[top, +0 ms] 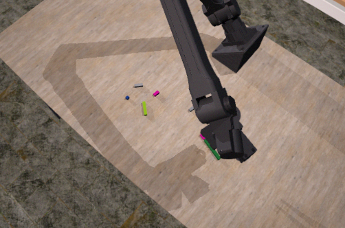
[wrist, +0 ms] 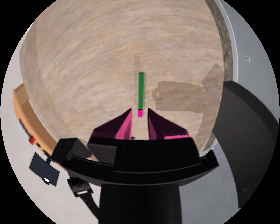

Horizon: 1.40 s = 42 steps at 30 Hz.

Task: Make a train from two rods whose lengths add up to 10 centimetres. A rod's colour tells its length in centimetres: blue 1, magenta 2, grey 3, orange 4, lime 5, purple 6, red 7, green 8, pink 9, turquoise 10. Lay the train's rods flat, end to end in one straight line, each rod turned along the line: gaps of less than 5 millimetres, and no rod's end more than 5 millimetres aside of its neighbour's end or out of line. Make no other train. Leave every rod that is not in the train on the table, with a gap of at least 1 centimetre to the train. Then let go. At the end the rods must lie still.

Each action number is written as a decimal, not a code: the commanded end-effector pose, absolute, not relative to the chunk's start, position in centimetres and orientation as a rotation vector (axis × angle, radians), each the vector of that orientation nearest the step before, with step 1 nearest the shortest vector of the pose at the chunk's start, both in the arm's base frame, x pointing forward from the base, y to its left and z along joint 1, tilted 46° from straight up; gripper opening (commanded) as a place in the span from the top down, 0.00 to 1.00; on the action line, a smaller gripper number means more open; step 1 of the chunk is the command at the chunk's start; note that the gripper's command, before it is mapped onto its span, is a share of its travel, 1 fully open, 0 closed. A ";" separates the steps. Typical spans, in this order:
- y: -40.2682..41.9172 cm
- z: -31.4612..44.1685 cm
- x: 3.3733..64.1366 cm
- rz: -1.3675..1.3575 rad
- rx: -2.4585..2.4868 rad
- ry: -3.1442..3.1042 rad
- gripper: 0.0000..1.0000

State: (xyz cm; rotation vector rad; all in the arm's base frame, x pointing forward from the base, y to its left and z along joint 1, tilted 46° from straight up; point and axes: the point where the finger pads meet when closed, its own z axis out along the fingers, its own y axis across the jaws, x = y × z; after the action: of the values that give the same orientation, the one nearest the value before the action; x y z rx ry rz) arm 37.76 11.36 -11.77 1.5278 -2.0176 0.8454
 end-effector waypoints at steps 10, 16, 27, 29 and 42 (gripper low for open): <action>13.8 -8.7 40.2 0.862 1.495 -2.105 0.00; 14.7 -8.9 39.8 0.869 1.525 -2.084 0.00; 14.7 -8.9 39.8 0.869 1.526 -2.083 0.00; 14.7 -8.9 39.8 0.869 1.526 -2.083 0.00; 17.2 -6.8 39.6 0.871 1.540 -2.089 0.00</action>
State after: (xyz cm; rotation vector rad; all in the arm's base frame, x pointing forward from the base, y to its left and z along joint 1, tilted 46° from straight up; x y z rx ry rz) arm 36.90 13.35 -9.57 1.5080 -2.0011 0.8339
